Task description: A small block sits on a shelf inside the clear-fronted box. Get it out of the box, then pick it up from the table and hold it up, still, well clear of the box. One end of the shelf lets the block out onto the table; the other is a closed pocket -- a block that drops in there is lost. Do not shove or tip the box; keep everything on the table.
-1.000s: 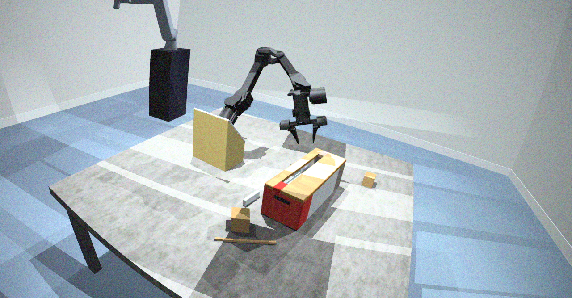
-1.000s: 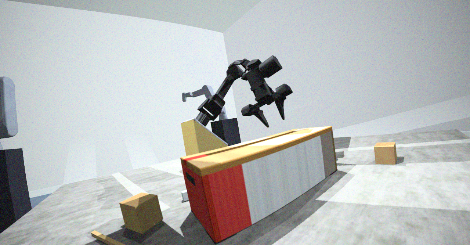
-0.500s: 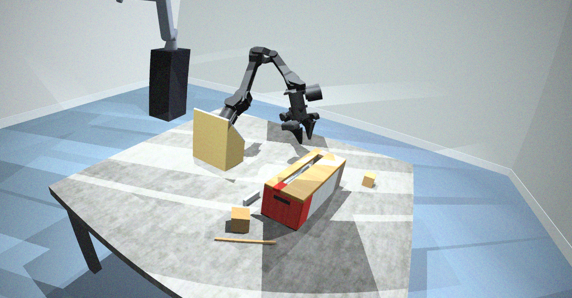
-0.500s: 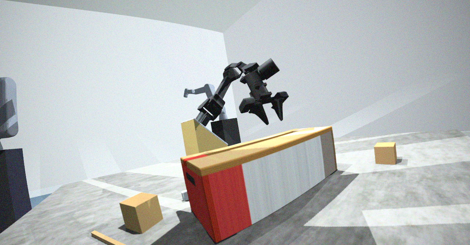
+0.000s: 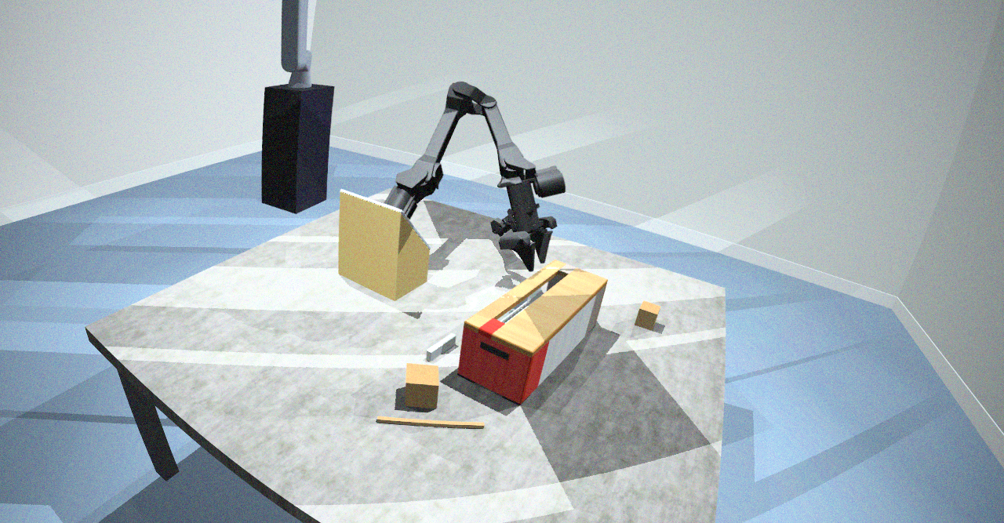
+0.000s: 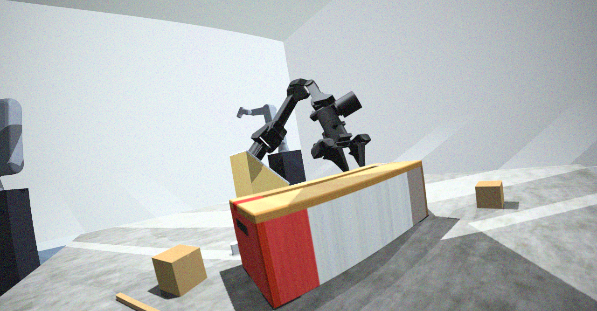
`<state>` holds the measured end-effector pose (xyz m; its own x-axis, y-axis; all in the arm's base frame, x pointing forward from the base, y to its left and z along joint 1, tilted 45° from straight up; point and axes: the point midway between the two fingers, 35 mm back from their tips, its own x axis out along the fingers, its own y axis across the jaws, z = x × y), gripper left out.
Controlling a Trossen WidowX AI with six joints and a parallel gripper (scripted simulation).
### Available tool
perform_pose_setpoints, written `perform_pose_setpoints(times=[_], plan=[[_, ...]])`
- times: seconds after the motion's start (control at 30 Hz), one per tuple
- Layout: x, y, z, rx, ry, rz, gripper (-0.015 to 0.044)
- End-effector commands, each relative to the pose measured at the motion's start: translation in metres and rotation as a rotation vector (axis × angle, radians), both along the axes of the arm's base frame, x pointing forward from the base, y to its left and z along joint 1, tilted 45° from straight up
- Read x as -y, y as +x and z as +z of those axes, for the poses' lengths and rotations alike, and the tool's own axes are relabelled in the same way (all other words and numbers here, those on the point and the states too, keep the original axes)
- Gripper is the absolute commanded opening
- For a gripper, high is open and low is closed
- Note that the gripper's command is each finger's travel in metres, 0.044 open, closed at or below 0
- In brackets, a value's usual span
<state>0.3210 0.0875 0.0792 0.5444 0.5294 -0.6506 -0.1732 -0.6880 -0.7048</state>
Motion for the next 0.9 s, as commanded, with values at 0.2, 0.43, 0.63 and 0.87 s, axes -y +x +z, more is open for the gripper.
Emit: perform_pose_setpoints(times=[0.2, 0.43, 0.63, 0.87], plan=[[-0.034, -0.002, -0.036, -0.023, 0.007, -0.003, 0.0285], [-0.042, 0.000, -0.044, -0.024, 0.007, -0.003, 0.0285], [-0.048, 0.002, -0.051, -0.024, 0.007, -0.002, 0.0285], [-0.056, 0.003, -0.060, -0.025, 0.007, -0.002, 0.0285]])
